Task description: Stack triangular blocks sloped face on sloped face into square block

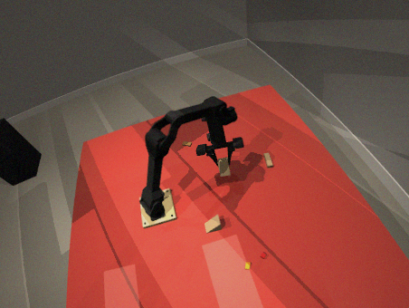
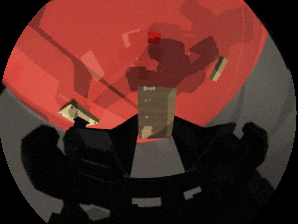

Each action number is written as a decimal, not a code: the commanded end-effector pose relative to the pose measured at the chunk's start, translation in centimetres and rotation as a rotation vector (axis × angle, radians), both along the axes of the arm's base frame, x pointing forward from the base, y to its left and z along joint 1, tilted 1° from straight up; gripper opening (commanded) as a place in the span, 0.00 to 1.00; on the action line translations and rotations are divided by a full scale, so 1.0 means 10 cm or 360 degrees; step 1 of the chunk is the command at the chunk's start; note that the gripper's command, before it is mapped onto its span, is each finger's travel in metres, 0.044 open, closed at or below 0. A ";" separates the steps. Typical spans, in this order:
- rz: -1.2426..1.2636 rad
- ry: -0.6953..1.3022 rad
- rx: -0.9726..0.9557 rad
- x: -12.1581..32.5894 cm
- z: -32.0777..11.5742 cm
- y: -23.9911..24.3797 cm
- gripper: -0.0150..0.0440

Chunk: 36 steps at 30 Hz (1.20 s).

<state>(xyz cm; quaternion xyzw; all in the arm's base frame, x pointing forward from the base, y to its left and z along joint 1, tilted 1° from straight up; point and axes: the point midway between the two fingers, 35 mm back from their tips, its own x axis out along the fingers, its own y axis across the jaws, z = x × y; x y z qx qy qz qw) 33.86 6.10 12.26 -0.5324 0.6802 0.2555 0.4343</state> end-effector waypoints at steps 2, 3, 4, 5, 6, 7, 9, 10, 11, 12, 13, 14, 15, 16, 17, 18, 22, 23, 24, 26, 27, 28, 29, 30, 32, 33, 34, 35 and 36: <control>-0.0208 -0.0134 0.0076 -0.02 0.00 -0.03 0.25; -0.0252 -0.0161 0.0093 -0.03 0.00 -0.04 0.25; -0.0295 -0.0189 0.0109 -0.03 0.00 -0.04 0.25; -0.0339 -0.0216 0.0126 -0.03 0.00 -0.05 0.25; -0.0383 -0.0242 0.0142 -0.03 0.00 -0.05 0.25; -0.0428 -0.0268 0.0159 -0.04 0.00 -0.05 0.25; -0.0516 -0.0320 0.0192 -0.04 0.00 -0.06 0.25; -0.0561 -0.0345 0.0209 -0.04 0.00 -0.07 0.25; -0.0605 -0.0369 0.0226 -0.04 0.00 -0.07 0.25; -0.0650 -0.0394 0.0243 -0.04 0.00 -0.07 0.25; -0.0695 -0.0418 0.0259 -0.04 0.00 -0.08 0.25; -0.0740 -0.0441 0.0276 -0.05 0.00 -0.08 0.25; -0.0785 -0.0465 0.0293 -0.05 0.00 -0.08 0.25; -0.0830 -0.0488 0.0310 -0.05 0.00 -0.09 0.25; -0.0875 -0.0510 0.0327 -0.05 0.00 -0.09 0.25; -0.0921 -0.0532 0.0344 -0.05 0.00 -0.09 0.25; -0.1104 -0.0618 0.0414 -0.05 0.01 -0.11 0.25; -0.1151 -0.0639 0.0432 -0.05 0.01 -0.11 0.25; -0.1199 -0.0660 0.0450 -0.05 0.01 -0.11 0.25; -0.1294 -0.0700 0.0487 -0.06 0.02 -0.12 0.25; -0.1341 -0.0720 0.0506 -0.06 0.02 -0.12 0.25; -0.1389 -0.0739 0.0524 -0.06 0.02 -0.13 0.25; -0.1436 -0.0757 0.0543 -0.06 0.02 -0.13 0.25; -0.1484 -0.0776 0.0562 -0.06 0.03 -0.13 0.25; -0.1579 -0.0810 0.0599 -0.06 0.03 -0.14 0.25; -0.1627 -0.0827 0.0618 -0.06 0.04 -0.14 0.25; -0.1675 -0.0843 0.0637 -0.06 0.04 -0.14 0.25; -0.1723 -0.0859 0.0656 -0.06 0.04 -0.15 0.25; -0.1770 -0.0875 0.0676 -0.06 0.05 -0.15 0.25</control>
